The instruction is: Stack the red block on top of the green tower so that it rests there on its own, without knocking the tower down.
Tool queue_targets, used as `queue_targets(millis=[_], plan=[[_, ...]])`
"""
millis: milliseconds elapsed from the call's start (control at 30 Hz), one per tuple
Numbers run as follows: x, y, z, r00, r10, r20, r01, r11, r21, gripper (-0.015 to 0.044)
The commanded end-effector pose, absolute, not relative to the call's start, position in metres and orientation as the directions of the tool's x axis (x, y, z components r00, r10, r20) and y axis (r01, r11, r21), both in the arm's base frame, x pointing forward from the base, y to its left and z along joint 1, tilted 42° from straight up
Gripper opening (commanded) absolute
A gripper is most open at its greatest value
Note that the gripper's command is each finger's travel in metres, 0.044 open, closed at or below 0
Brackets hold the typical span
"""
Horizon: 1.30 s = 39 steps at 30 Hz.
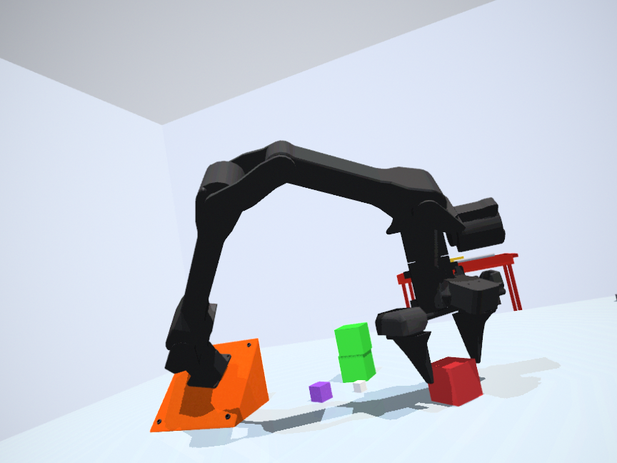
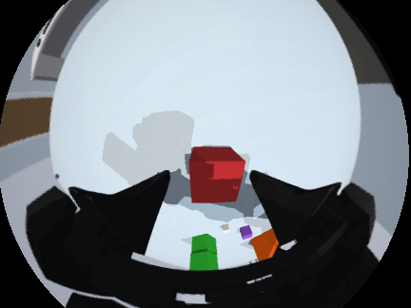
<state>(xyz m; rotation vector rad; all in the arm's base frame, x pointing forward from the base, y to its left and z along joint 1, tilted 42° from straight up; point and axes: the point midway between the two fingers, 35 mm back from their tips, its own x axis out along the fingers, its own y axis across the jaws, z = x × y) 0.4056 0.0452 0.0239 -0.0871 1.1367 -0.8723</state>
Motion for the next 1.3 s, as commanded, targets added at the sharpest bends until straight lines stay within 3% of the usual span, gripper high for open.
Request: queue_targets(millis=[0, 933, 1267], plan=[[0.405, 0.037, 0.016, 0.13, -0.65, -0.749, 0.556, 0.673, -0.488, 0.044], [0.405, 0.028, 0.006, 0.13, -0.651, -0.748, 0.556, 0.672, -0.489, 0.044], [0.405, 0.028, 0.006, 0.13, -0.651, -0.748, 0.556, 0.672, -0.489, 0.0197]])
